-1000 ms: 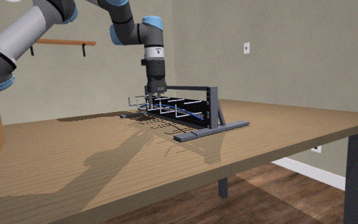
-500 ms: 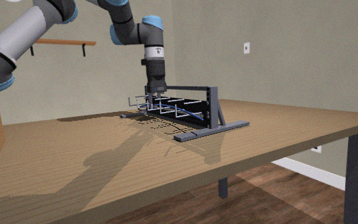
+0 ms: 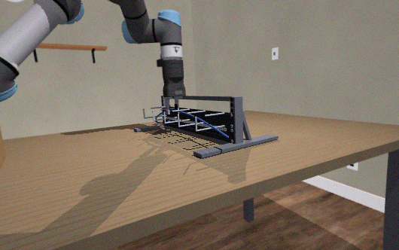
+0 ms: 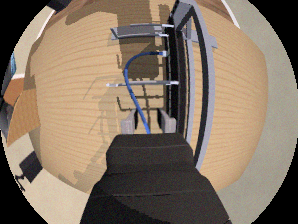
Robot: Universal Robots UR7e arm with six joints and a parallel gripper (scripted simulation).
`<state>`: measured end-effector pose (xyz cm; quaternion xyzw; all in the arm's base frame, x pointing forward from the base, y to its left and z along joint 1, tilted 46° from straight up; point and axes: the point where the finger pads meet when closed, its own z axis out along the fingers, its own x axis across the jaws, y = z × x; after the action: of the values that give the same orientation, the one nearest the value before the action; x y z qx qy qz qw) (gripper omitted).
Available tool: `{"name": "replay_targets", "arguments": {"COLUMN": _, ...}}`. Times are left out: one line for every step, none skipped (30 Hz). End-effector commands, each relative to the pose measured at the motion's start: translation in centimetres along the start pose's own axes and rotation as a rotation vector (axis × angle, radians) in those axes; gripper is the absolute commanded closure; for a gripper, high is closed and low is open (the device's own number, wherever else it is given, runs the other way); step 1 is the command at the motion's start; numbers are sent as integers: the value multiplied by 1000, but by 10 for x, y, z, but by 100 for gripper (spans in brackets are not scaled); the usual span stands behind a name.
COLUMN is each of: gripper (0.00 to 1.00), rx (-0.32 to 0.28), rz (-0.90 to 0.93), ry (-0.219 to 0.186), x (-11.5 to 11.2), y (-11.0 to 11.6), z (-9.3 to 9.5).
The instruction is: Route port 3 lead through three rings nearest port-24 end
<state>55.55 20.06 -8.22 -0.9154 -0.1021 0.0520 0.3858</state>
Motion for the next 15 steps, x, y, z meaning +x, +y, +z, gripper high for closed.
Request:
{"name": "replay_targets", "arguments": {"gripper": 33, "rx": -1, "rz": -1, "ry": 2, "x": 1, "y": 0, "z": -17}}
{"name": "replay_targets", "arguments": {"gripper": 33, "rx": -1, "rz": -1, "ry": 2, "x": 1, "y": 0, "z": -21}}
{"name": "replay_targets", "arguments": {"gripper": 33, "rx": -1, "rz": -1, "ry": 2, "x": 1, "y": 0, "z": -24}}
{"name": "replay_targets", "arguments": {"gripper": 33, "rx": -1, "rz": -1, "ry": 2, "x": 1, "y": 0, "z": -28}}
{"name": "replay_targets", "arguments": {"gripper": 33, "rx": -1, "rz": -1, "ry": 2, "x": 1, "y": 0, "z": -32}}
{"name": "replay_targets", "arguments": {"gripper": 33, "rx": -1, "rz": -1, "ry": 2, "x": 1, "y": 0, "z": -35}}
{"name": "replay_targets", "arguments": {"gripper": 33, "rx": -1, "rz": -1, "ry": 2, "x": 1, "y": 0, "z": -39}}
{"name": "replay_targets", "arguments": {"gripper": 33, "rx": -1, "rz": -1, "ry": 2, "x": 1, "y": 0, "z": -42}}
{"name": "replay_targets", "arguments": {"gripper": 33, "rx": -1, "rz": -1, "ry": 2, "x": 1, "y": 0, "z": -46}}
{"name": "replay_targets", "arguments": {"gripper": 33, "rx": -1, "rz": -1, "ry": 2, "x": 1, "y": 0, "z": -49}}
{"name": "replay_targets", "arguments": {"gripper": 33, "rx": -1, "rz": -1, "ry": 2, "x": 1, "y": 0, "z": -52}}
{"name": "replay_targets", "arguments": {"gripper": 33, "rx": -1, "rz": -1, "ry": 2, "x": 1, "y": 0, "z": -52}}
{"name": "replay_targets", "arguments": {"gripper": 33, "rx": -1, "rz": -1, "ry": 2, "x": 1, "y": 0, "z": -52}}
{"name": "replay_targets", "arguments": {"gripper": 33, "rx": -1, "rz": -1, "ry": 2, "x": 1, "y": 0, "z": -54}}
{"name": "replay_targets", "arguments": {"gripper": 33, "rx": -1, "rz": -1, "ry": 2, "x": 1, "y": 0, "z": -57}}
